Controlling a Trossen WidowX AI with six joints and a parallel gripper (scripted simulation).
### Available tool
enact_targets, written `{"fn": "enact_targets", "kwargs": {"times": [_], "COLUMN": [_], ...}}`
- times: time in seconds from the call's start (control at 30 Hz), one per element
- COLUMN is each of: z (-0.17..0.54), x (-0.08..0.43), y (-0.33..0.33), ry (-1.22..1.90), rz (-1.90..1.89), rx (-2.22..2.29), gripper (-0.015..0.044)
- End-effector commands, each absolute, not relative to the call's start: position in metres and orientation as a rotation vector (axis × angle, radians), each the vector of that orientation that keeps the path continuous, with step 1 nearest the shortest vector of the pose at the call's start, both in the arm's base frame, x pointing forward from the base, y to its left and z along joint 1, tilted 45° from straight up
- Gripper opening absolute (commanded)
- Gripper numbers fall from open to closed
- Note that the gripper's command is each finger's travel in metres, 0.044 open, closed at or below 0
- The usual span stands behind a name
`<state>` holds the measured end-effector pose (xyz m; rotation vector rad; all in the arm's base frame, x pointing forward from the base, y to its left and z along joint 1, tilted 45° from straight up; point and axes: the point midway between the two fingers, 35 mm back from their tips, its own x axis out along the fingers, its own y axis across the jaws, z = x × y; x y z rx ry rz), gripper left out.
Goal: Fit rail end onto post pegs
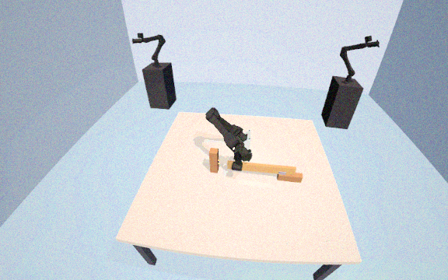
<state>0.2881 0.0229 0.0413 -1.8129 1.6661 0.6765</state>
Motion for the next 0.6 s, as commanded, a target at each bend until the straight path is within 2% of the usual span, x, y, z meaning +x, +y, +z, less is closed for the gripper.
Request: {"fn": "enact_targets", "kwargs": {"times": [0.0,0.57], "z": [0.044,0.05], "x": [0.2898,0.2888], "y": [0.0295,0.0354], "ry": [1.648,1.648], "rz": [0.683,0.684], "rx": [-1.809,-1.809], "gripper": [0.0,0.0]}}
